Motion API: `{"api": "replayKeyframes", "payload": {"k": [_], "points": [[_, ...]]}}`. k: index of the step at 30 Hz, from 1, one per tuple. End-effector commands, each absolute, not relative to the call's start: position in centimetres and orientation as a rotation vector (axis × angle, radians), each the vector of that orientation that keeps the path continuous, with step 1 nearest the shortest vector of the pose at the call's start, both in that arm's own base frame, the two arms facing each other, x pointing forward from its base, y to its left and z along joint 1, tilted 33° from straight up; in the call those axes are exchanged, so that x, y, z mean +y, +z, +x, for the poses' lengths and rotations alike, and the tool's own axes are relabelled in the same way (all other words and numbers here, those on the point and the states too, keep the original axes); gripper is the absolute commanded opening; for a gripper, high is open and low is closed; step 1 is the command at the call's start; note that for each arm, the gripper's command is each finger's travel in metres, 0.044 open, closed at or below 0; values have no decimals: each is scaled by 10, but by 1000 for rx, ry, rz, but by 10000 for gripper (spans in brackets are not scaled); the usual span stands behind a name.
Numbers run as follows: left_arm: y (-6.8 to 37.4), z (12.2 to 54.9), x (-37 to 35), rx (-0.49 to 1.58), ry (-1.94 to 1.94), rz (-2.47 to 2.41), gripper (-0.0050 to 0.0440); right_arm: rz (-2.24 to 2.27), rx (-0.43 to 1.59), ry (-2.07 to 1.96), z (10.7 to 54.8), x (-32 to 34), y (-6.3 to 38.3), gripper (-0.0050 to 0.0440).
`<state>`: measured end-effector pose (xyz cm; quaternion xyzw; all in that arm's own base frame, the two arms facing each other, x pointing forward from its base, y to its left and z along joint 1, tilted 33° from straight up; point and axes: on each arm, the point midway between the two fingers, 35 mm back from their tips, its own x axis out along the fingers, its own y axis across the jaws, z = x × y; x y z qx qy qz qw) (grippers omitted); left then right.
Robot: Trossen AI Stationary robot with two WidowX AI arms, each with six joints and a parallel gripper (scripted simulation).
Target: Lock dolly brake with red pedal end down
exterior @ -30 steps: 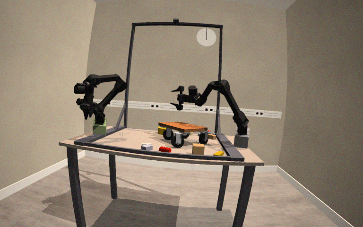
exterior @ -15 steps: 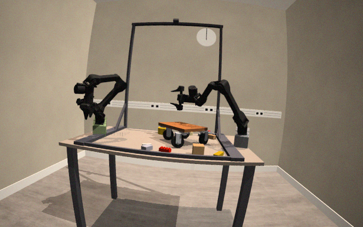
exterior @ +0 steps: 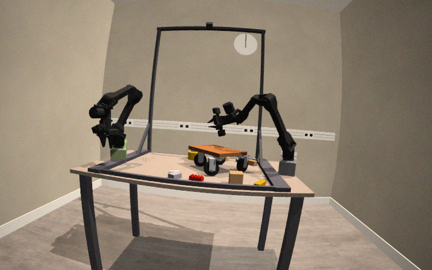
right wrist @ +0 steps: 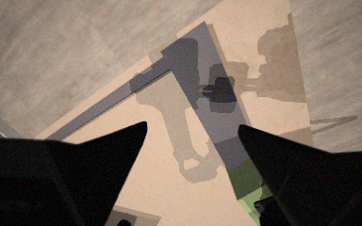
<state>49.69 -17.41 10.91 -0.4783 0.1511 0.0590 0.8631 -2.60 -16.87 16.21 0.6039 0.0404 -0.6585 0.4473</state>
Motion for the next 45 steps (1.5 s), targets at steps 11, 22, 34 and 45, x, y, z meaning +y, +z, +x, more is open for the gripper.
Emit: {"api": "replayKeyframes", "payload": {"k": [11,22,34,45], "points": [[69,439,-150,604,419,-938,0,852,582,-1225,41,-219,160,440],[46,372,-119,798,683,-812,-1,326,760,-845,124,-228,161,440],[47,282,-74,949,996,-601,-12,-252,779,-420,226,-193,164,440],[63,239,-49,995,1152,-472,-50,-539,718,-216,274,-155,169,440]]}}
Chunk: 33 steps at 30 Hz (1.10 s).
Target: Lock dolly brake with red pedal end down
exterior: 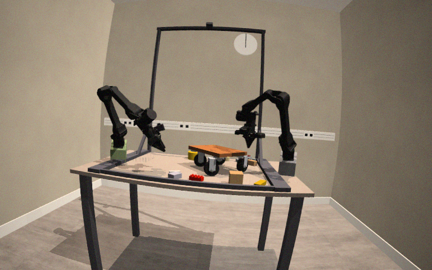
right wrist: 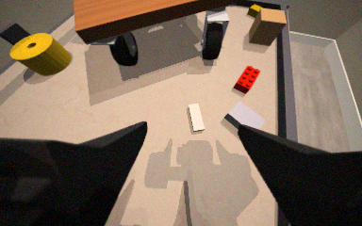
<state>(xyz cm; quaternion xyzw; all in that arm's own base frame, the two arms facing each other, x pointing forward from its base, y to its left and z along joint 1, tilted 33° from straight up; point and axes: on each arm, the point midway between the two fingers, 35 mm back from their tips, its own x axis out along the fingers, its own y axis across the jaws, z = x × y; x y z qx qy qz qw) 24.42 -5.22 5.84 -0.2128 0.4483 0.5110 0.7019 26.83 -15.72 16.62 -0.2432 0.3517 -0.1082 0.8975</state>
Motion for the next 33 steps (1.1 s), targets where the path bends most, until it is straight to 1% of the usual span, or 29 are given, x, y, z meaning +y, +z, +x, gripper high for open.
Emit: {"api": "replayKeyframes", "payload": {"k": [1,16,33], "points": [[62,238,-49,996,1155,-468,-50,-539,718,-216,274,-155,169,440],[63,241,-51,996,1149,-472,-50,-538,705,-223,274,-156,174,440],[42,241,-37,1000,1156,-460,-50,-538,705,-223,274,-156,174,440]]}}
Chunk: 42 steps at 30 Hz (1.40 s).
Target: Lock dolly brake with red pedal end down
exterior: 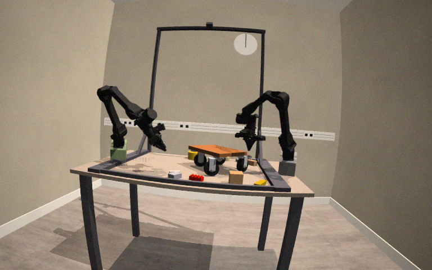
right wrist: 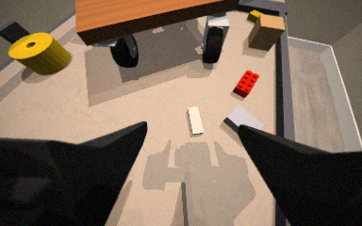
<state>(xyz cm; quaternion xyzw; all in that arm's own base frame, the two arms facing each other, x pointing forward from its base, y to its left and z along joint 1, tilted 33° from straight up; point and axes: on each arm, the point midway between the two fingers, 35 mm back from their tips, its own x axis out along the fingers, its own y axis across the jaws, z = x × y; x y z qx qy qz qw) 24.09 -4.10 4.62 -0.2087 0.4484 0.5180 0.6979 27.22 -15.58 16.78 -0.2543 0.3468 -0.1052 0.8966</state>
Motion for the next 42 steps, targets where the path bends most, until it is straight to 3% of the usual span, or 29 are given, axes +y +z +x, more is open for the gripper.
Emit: {"api": "replayKeyframes", "payload": {"k": [1,42], "points": [[41,241,-36,1000,1156,-459,-50,-538,705,-223,274,-156,174,440],[20,242,-23,1003,1157,-457,-50,-538,705,-223,274,-156,174,440]]}}
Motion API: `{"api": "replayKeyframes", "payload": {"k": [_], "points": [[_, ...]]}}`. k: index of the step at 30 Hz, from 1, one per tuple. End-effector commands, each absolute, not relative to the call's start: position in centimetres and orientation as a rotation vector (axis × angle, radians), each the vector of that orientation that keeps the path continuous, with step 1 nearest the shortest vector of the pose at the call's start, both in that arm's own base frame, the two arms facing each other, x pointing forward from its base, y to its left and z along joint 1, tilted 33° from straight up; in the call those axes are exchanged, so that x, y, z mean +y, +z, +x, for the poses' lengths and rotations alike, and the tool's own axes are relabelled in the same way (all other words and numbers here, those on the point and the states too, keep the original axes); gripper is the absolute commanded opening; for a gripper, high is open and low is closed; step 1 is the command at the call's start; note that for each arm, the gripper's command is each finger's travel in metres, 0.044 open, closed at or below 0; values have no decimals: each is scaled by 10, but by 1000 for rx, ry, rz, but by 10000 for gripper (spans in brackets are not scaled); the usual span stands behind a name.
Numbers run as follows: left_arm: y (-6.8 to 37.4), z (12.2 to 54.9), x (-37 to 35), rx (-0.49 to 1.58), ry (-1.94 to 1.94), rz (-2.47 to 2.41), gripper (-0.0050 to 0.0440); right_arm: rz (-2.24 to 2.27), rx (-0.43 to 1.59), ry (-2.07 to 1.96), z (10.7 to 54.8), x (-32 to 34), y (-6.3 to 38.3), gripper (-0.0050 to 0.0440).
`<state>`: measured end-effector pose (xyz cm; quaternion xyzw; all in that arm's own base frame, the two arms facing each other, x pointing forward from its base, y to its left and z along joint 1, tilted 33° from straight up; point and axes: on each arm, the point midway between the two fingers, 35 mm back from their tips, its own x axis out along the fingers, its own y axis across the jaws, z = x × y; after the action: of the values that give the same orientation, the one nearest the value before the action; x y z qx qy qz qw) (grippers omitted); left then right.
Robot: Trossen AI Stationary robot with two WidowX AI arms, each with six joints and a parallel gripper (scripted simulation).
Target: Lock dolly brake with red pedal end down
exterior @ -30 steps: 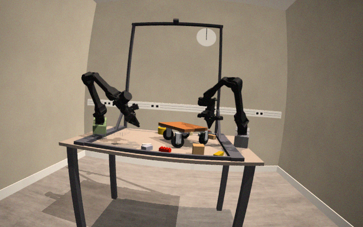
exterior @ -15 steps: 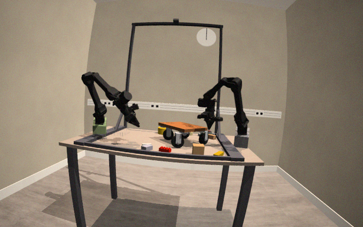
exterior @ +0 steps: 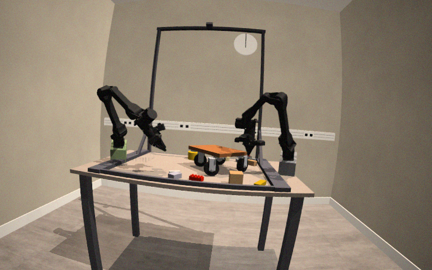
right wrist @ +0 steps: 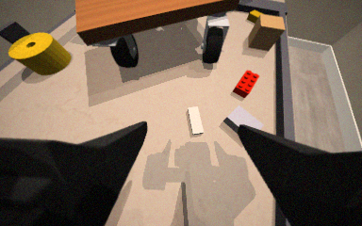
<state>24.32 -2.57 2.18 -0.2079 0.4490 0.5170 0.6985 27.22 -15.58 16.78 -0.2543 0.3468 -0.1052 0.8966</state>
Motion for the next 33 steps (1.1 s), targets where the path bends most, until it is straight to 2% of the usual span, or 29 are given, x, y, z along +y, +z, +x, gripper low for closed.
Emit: {"api": "replayKeyframes", "payload": {"k": [1,33], "points": [[19,242,-23,1003,1157,-457,-50,-538,705,-223,274,-156,174,440],[15,242,-20,1004,1158,-456,-50,-538,705,-223,274,-156,174,440]]}}
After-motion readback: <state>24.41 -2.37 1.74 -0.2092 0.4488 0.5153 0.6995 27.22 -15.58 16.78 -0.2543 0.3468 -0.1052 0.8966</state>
